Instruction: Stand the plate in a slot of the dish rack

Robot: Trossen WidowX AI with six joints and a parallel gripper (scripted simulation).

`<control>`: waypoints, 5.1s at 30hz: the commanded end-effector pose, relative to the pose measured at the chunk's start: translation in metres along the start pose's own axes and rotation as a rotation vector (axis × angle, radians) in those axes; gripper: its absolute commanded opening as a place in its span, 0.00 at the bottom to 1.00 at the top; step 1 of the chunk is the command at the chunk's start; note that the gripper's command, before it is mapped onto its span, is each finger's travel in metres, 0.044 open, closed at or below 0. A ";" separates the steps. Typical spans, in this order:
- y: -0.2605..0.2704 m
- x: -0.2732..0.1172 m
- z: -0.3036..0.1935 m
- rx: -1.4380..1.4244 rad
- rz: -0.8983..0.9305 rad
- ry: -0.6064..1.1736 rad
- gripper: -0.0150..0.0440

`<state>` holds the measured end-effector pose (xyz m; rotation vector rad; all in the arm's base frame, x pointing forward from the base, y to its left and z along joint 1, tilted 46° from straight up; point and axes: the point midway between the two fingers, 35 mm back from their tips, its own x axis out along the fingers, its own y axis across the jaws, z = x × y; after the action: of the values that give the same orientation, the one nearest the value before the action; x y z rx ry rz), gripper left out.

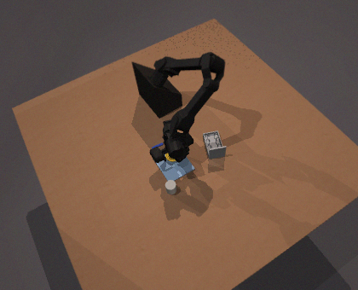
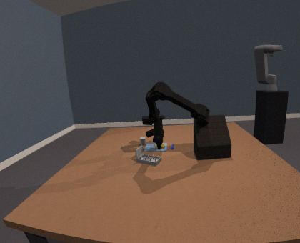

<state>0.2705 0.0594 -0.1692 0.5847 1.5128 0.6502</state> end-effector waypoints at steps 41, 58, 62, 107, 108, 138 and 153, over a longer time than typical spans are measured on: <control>-0.011 -0.145 0.012 0.013 -0.010 0.000 0.25; 0.021 -0.176 0.014 0.270 -0.012 0.001 0.25; 0.038 -0.177 0.014 0.409 -0.015 -0.001 0.25; 0.208 -0.171 -0.040 1.933 -0.001 0.013 0.25; 0.208 -0.171 -0.040 1.938 -0.001 0.014 0.25; 0.170 -0.103 -0.054 1.624 -0.469 -0.318 0.25; 0.156 -0.075 -0.053 1.367 -0.629 -0.562 0.25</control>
<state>0.2188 0.1137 0.0030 1.1437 1.3540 -1.0862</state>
